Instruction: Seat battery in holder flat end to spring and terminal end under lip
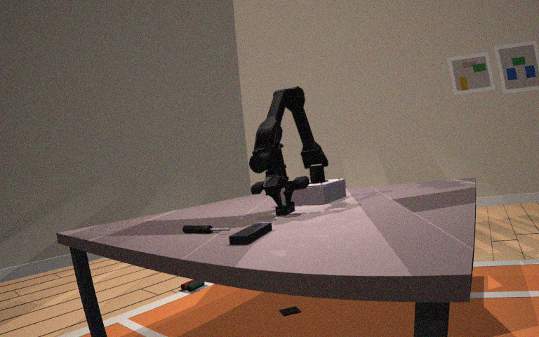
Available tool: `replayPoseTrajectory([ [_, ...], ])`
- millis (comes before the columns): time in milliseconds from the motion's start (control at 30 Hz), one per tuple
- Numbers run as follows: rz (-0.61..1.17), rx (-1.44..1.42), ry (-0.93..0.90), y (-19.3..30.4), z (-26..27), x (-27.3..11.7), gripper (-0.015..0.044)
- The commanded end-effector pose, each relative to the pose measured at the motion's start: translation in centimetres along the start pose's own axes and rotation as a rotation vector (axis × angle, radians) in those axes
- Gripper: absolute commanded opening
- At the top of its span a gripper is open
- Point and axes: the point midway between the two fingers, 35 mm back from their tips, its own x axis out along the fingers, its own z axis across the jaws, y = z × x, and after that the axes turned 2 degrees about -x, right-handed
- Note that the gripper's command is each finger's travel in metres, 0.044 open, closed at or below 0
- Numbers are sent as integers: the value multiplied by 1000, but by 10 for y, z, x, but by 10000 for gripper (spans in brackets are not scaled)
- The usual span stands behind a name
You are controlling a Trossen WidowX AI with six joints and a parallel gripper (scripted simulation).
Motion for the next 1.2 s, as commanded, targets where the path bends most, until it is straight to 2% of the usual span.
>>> replayPoseTrajectory([
  [0,-34,-4,-4,-3,0,1,69],
  [600,-118,-8,6,0,1,3,69],
  [1167,-126,-9,11,11,1,5,69],
])
